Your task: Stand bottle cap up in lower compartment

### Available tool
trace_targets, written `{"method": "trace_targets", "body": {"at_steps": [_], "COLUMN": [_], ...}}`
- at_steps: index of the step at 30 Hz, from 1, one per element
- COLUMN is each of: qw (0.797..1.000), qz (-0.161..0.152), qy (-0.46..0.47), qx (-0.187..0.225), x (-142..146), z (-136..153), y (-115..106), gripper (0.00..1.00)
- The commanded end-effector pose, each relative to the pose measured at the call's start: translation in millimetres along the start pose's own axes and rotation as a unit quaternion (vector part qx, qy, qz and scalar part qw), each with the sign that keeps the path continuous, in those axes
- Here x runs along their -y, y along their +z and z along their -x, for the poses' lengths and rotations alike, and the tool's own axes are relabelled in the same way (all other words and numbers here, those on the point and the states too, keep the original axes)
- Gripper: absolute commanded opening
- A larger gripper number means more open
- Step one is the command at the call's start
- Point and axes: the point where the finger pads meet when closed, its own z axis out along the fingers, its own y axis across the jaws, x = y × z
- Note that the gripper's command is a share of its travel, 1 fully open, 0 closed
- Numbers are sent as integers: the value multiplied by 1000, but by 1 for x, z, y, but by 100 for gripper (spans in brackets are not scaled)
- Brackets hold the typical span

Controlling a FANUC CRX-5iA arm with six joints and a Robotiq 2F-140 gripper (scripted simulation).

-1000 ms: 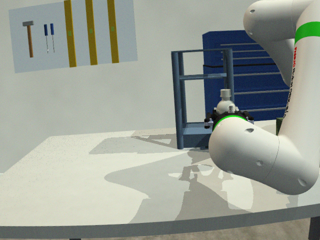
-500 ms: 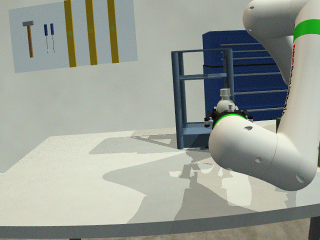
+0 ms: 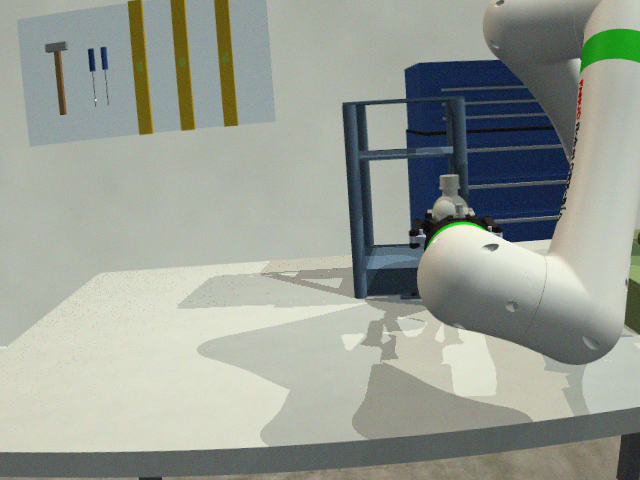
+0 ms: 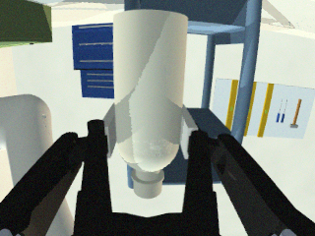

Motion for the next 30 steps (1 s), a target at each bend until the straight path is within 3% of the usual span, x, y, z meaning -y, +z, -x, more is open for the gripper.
{"method": "trace_targets", "body": {"at_steps": [1, 14, 30], "qw": [1000, 1000, 1000], "qz": [0, 0, 0], "qy": [0, 0, 0], "qx": [0, 0, 0], "x": [0, 0, 0], "z": [0, 0, 0], "y": [8, 42, 54], "gripper": [0, 0, 0]}}
